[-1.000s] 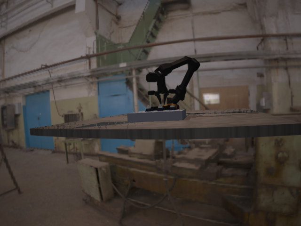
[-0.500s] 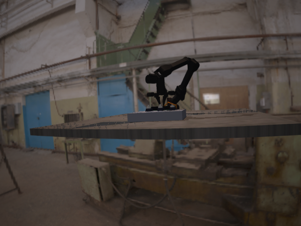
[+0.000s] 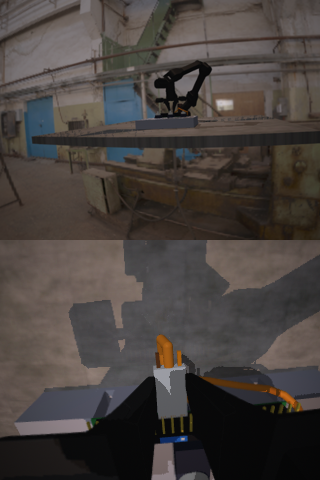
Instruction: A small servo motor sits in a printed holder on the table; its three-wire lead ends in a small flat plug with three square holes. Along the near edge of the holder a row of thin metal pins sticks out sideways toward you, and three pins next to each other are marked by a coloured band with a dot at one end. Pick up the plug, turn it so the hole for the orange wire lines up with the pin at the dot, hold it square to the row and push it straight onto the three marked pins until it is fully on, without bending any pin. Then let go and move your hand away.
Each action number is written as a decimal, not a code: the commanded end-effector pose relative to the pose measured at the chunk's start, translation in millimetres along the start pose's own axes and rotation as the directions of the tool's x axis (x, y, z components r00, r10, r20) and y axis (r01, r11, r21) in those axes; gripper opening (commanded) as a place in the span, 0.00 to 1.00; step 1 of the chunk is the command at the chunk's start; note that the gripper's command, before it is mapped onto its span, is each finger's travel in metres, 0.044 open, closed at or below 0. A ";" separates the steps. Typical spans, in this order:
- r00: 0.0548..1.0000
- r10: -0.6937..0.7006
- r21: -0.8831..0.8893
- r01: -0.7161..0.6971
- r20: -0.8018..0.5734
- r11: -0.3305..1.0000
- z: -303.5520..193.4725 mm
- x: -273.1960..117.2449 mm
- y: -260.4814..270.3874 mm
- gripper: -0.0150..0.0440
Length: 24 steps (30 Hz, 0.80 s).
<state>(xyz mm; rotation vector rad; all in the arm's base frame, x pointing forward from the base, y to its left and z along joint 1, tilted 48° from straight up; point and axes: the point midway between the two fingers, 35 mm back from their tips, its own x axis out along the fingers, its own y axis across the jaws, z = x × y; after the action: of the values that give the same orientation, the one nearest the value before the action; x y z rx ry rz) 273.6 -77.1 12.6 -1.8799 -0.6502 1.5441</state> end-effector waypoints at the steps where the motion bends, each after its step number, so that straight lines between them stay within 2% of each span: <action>1: 1.000 -0.003 0.004 0.003 -0.003 1.000 -3.6 -0.3 -0.7 0.25; 24: 1.000 -0.004 0.003 0.004 -0.003 1.000 -18.7 -0.8 -1.7 0.25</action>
<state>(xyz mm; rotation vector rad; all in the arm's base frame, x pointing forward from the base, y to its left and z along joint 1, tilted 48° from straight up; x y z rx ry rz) 287.7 -79.3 15.9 -1.8765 -0.6472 1.5457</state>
